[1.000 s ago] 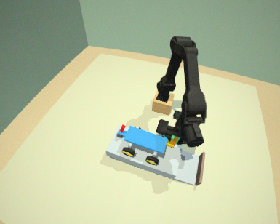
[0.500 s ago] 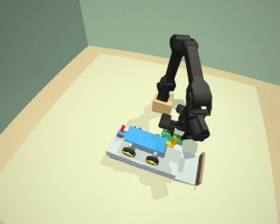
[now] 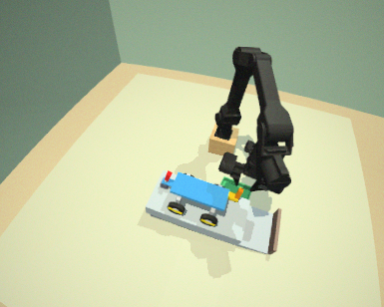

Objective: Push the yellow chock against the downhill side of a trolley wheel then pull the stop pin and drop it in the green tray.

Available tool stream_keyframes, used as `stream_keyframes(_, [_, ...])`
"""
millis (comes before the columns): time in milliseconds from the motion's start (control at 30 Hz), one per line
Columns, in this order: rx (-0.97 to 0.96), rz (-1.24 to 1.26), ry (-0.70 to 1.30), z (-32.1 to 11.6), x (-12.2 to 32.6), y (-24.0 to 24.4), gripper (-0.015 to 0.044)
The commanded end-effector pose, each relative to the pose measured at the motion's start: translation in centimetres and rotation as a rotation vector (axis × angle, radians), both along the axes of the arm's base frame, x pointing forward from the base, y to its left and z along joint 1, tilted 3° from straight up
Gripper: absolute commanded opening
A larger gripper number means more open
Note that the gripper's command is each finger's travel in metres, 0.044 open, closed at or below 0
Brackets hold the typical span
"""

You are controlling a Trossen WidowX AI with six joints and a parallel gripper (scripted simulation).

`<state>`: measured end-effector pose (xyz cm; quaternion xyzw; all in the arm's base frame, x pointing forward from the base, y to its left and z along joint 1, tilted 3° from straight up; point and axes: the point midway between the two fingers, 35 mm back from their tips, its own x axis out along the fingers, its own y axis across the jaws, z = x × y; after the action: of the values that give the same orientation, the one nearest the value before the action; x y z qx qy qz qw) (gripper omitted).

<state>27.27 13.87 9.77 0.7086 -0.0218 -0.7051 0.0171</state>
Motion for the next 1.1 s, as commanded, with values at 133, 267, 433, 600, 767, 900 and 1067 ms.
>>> stream_keyframes(133, [0.043,-0.304,-0.068,1.8,1.8,-2.0,0.019])
stream_keyframes(267, [0.024,-0.507,-0.088,2.3,2.9,-5.0,0.019])
stream_keyframes(433, [-0.007,-0.726,-0.114,2.8,4.0,-8.4,0.019])
stream_keyframes(600, [-0.062,-1.011,-0.158,3.3,5.0,-13.1,0.019])
stream_keyframes(767, [-0.121,-1.294,-0.207,3.9,5.4,-17.9,0.019])
stream_keyframes(900, [-0.161,-1.478,-0.243,4.3,5.2,-21.1,0.019])
stream_keyframes(1067, [-0.163,-1.487,-0.244,4.3,5.2,-21.3,0.019])
